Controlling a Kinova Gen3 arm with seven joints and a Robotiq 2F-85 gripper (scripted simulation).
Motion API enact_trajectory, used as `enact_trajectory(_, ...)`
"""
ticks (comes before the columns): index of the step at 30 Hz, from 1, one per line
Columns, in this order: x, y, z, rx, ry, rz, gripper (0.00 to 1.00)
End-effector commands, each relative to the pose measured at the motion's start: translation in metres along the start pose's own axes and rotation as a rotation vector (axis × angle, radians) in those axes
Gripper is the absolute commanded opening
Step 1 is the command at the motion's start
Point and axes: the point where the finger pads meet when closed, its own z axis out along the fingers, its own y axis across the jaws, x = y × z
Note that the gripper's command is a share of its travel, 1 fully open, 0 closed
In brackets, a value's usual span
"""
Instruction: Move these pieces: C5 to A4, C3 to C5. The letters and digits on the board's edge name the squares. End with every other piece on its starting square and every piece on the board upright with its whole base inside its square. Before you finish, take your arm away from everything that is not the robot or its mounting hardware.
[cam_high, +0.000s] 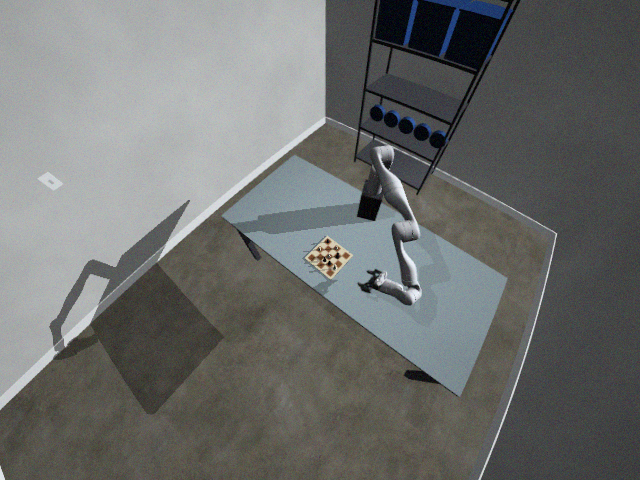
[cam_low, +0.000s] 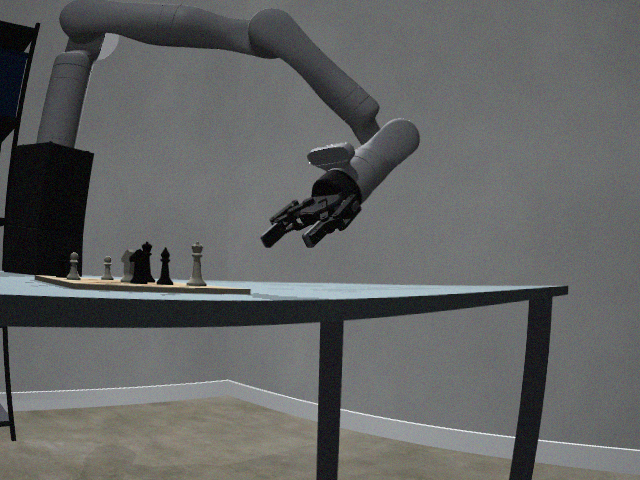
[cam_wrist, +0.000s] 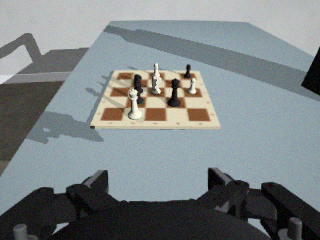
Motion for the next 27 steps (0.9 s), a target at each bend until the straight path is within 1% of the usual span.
enact_trajectory(1,0.018,-0.006,-0.022,0.007,-0.012,0.008,1.0)
enact_trajectory(5,0.036,-0.005,-0.036,0.007,-0.012,0.008,1.0)
enact_trajectory(8,0.045,-0.005,-0.043,0.007,-0.012,0.008,1.0)
enact_trajectory(15,0.047,-0.005,-0.045,0.007,-0.012,0.008,1.0)
enact_trajectory(16,0.046,-0.004,-0.042,0.005,-0.009,0.006,1.0)
enact_trajectory(20,0.046,-0.005,-0.042,0.007,-0.009,0.005,1.0)
enact_trajectory(27,0.05,-0.012,-0.038,0.019,-0.012,0.002,1.0)
